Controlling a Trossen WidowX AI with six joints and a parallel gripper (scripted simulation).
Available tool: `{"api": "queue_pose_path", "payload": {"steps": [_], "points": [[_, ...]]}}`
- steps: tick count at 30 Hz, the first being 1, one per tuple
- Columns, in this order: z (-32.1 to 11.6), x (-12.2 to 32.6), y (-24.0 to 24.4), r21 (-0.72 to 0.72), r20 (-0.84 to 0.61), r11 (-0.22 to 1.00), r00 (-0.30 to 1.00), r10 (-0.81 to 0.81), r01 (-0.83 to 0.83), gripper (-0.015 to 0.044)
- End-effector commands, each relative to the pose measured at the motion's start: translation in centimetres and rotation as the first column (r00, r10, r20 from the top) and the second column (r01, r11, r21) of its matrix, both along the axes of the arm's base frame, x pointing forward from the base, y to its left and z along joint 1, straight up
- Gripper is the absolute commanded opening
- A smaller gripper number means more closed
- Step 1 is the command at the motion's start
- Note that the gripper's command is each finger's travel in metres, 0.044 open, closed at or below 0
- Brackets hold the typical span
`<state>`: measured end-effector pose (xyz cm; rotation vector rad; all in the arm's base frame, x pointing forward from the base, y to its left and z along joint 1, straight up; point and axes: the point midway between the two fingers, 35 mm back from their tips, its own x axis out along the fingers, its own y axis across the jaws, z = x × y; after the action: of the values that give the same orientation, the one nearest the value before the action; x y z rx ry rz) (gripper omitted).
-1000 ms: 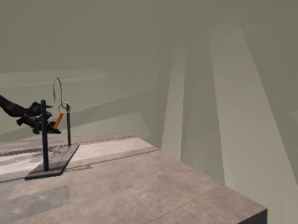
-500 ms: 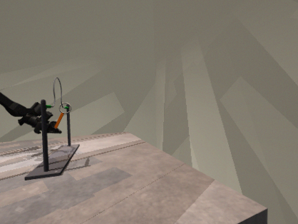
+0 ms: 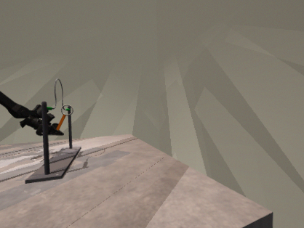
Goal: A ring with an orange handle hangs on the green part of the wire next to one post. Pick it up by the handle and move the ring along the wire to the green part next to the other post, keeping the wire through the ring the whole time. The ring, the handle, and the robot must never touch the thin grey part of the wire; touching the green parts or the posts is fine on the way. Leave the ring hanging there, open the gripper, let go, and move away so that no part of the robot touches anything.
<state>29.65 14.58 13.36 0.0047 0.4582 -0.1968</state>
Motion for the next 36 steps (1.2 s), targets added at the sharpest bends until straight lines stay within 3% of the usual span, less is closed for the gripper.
{"api": "queue_pose_path", "payload": {"steps": [1, 34, 36], "points": [[0.2, 0.1, 0.3, 0.005, 0.008, 1.000, 1.000, -0.004, 0.004, -0.0150], [-1.9, 0.1, 0.4, 0.005, 0.008, 1.000, 1.000, -0.004, 0.004, -0.0150], [-1.9, 0.1, 0.4, 0.003, 0.006, 1.000, 1.000, -0.001, 0.001, -0.0097]]}}
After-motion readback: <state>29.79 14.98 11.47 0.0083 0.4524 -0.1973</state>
